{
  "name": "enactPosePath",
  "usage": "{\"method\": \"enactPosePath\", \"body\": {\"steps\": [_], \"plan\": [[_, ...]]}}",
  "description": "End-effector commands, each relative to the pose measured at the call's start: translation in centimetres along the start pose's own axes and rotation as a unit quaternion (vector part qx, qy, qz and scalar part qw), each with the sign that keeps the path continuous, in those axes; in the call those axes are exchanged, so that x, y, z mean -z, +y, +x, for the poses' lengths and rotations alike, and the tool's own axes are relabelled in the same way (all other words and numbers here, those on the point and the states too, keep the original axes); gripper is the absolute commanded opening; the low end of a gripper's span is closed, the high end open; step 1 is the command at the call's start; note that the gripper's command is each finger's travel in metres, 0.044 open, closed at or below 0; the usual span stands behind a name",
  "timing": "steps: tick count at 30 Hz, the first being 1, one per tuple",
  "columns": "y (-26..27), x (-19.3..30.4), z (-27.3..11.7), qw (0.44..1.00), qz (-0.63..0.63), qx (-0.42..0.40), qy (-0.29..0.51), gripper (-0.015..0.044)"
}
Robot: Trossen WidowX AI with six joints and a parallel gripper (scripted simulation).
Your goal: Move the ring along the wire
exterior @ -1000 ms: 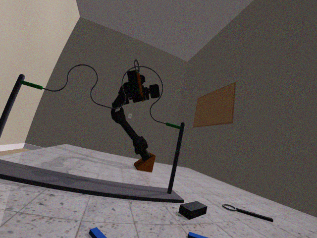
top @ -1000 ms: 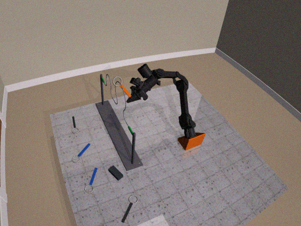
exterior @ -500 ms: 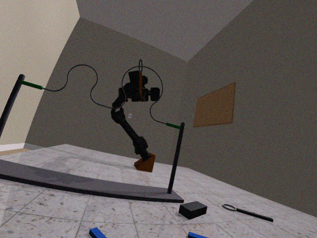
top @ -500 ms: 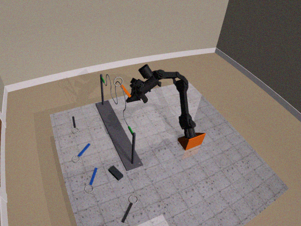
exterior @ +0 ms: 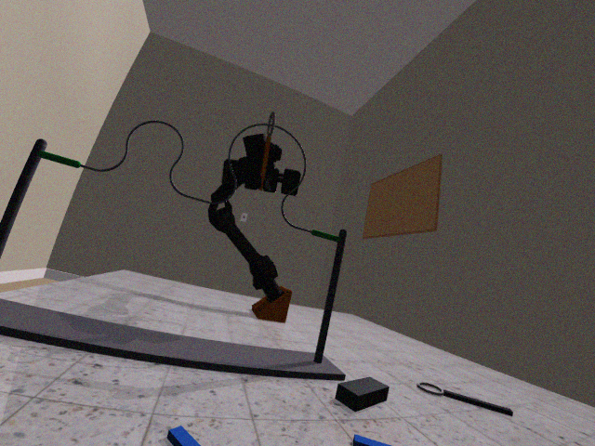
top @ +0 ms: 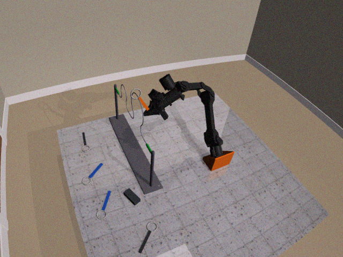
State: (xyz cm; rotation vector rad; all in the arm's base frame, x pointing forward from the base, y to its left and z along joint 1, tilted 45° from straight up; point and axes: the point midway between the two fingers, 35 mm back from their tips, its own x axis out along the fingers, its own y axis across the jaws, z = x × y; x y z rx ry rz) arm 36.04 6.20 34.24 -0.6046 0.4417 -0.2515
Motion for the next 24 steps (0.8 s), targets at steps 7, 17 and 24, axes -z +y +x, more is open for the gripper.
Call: {"method": "enactPosePath", "body": {"steps": [7, 17, 24], "plan": [[-0.3, 0.09, 0.03, 0.998, -0.061, 0.033, -0.007, -0.015], [-0.66, 0.04, 0.05, 0.991, -0.115, 0.063, -0.014, -0.015], [-0.9, -0.02, 0.05, 0.984, -0.153, 0.084, -0.019, -0.015]]}}
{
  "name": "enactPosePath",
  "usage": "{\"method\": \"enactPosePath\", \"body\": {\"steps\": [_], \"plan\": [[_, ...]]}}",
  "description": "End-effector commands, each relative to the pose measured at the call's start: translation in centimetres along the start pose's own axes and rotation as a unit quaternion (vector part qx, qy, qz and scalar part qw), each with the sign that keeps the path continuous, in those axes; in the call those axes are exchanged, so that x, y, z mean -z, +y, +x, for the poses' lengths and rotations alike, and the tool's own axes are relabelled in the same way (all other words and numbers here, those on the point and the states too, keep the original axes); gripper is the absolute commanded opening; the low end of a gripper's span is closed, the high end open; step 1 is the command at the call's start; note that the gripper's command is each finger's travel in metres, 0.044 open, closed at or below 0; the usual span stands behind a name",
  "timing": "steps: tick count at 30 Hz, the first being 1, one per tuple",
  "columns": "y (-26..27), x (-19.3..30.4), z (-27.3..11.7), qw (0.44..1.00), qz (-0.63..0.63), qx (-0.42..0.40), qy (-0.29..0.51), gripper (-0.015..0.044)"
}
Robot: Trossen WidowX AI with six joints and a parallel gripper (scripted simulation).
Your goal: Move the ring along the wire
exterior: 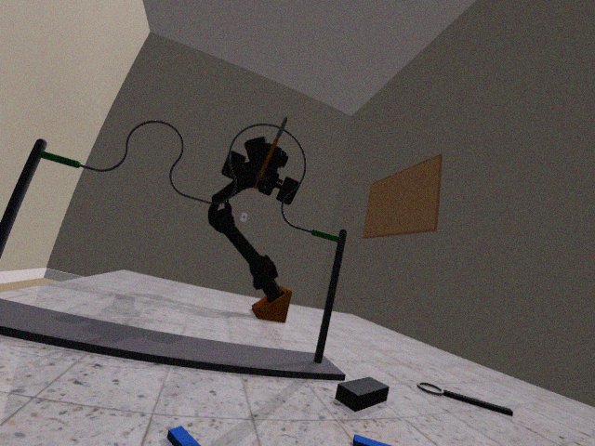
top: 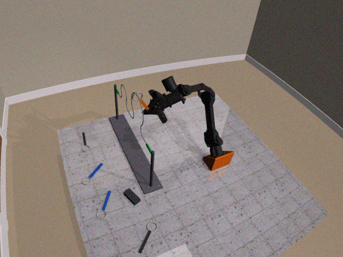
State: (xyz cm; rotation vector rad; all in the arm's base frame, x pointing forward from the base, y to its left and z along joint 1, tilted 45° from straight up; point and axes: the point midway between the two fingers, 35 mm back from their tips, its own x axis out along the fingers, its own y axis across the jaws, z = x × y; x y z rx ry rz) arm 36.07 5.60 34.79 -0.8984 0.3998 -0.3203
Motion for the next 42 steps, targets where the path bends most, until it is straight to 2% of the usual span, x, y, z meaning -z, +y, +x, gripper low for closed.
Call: {"method": "enactPosePath", "body": {"steps": [1, 31, 42], "plan": [[-0.1, 0.1, 0.0, 0.999, -0.028, 0.016, -0.002, -0.015], [-1.1, -0.1, 0.0, 0.977, -0.187, 0.101, -0.023, -0.015], [-1.7, -0.3, 1.0, 0.959, -0.245, 0.123, -0.072, -0.015]]}}
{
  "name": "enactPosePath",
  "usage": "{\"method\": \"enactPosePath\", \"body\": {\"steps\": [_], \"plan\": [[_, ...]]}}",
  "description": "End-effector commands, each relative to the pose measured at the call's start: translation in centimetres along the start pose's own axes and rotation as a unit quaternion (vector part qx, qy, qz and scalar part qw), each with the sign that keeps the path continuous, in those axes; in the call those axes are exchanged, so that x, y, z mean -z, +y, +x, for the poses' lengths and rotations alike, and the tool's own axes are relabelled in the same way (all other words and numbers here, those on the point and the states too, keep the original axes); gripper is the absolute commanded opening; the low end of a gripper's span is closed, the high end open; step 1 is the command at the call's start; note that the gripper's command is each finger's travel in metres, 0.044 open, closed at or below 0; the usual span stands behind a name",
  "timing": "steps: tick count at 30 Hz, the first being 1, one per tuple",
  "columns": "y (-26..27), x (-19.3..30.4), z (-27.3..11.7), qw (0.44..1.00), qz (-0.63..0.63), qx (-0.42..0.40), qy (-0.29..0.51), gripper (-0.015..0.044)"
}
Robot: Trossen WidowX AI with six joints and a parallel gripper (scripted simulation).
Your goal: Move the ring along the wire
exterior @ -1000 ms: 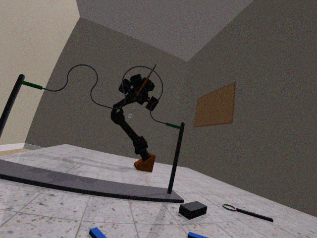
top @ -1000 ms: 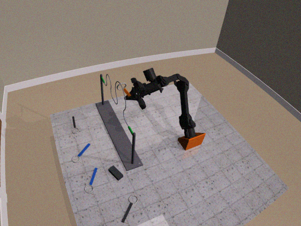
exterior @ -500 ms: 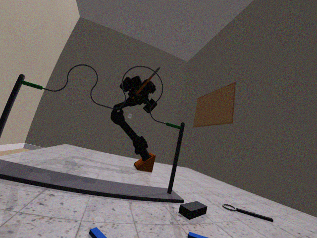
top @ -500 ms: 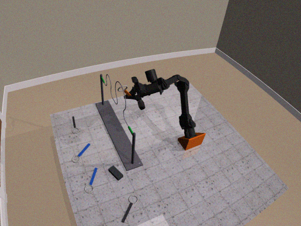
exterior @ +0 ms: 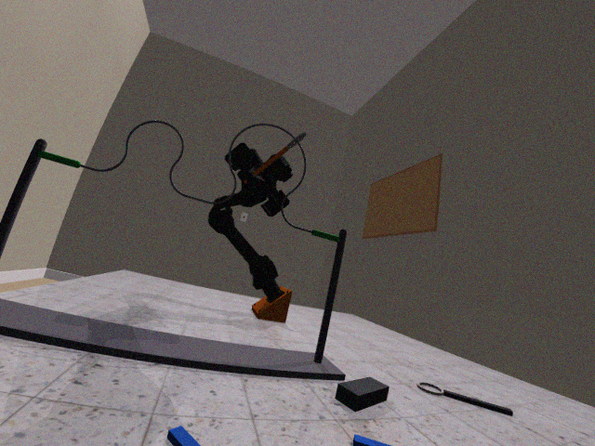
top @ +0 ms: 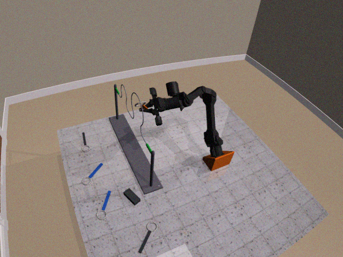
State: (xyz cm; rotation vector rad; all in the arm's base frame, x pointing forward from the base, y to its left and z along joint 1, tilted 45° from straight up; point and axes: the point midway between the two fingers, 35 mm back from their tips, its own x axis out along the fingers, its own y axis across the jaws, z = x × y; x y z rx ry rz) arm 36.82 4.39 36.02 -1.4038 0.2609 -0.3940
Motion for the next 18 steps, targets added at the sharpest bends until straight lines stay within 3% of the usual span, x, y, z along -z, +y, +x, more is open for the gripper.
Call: {"method": "enactPosePath", "body": {"steps": [1, 18], "plan": [[-0.12, -0.08, 0.13, 0.999, -0.027, 0.013, -0.015, -0.015], [-0.82, -0.17, 0.18, 0.991, -0.12, 0.055, -0.027, -0.015]]}}
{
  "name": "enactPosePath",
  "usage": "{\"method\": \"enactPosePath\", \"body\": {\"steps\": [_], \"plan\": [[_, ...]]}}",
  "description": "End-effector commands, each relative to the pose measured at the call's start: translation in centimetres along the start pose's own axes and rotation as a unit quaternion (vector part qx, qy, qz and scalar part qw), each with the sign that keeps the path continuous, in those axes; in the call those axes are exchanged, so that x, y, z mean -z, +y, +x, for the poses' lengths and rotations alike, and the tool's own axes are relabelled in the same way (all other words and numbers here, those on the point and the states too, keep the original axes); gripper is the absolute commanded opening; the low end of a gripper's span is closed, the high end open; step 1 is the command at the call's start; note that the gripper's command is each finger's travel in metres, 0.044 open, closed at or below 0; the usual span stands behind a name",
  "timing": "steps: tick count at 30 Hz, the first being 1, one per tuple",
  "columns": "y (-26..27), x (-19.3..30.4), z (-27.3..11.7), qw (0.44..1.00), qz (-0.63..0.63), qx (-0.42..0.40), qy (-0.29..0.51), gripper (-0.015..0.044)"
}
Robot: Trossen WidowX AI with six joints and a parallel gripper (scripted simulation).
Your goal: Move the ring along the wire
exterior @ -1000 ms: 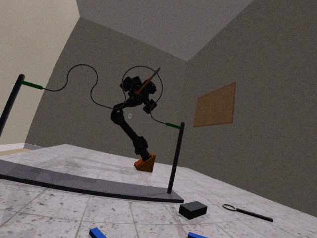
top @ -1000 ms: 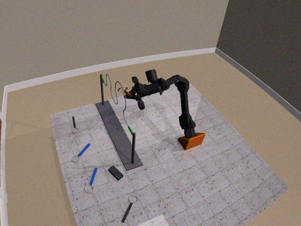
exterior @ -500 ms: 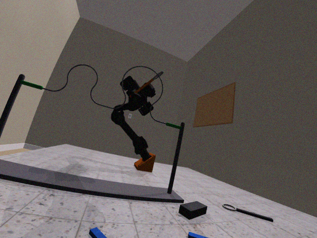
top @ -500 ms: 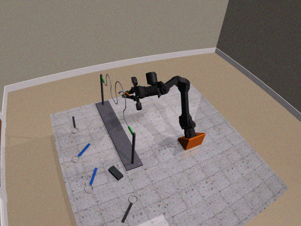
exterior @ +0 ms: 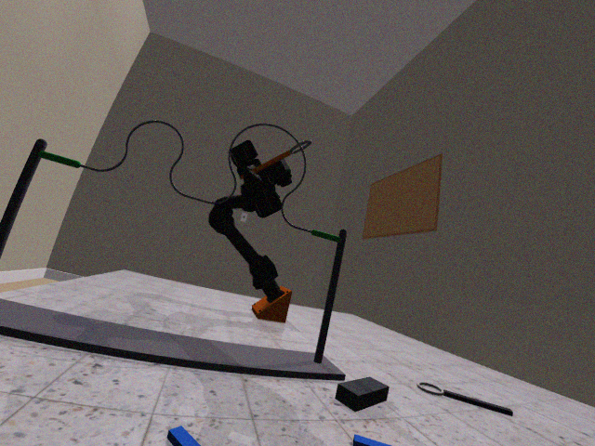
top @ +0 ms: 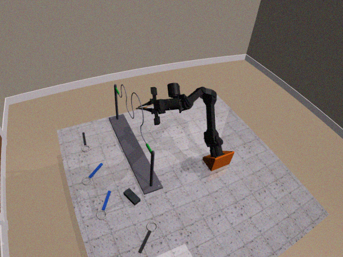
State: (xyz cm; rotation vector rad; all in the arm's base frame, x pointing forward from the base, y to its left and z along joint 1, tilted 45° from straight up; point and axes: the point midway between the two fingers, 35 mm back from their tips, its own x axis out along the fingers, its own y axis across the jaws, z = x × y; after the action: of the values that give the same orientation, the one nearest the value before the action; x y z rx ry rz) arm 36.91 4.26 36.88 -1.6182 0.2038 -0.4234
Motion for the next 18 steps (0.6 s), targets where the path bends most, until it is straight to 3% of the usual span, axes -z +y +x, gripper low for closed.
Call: {"method": "enactPosePath", "body": {"steps": [1, 18], "plan": [[-0.03, -0.11, 0.0, 1.0, -0.028, 0.011, -0.007, -0.015], [-0.72, -0.2, 0.05, 0.991, -0.12, 0.052, -0.019, -0.015]]}}
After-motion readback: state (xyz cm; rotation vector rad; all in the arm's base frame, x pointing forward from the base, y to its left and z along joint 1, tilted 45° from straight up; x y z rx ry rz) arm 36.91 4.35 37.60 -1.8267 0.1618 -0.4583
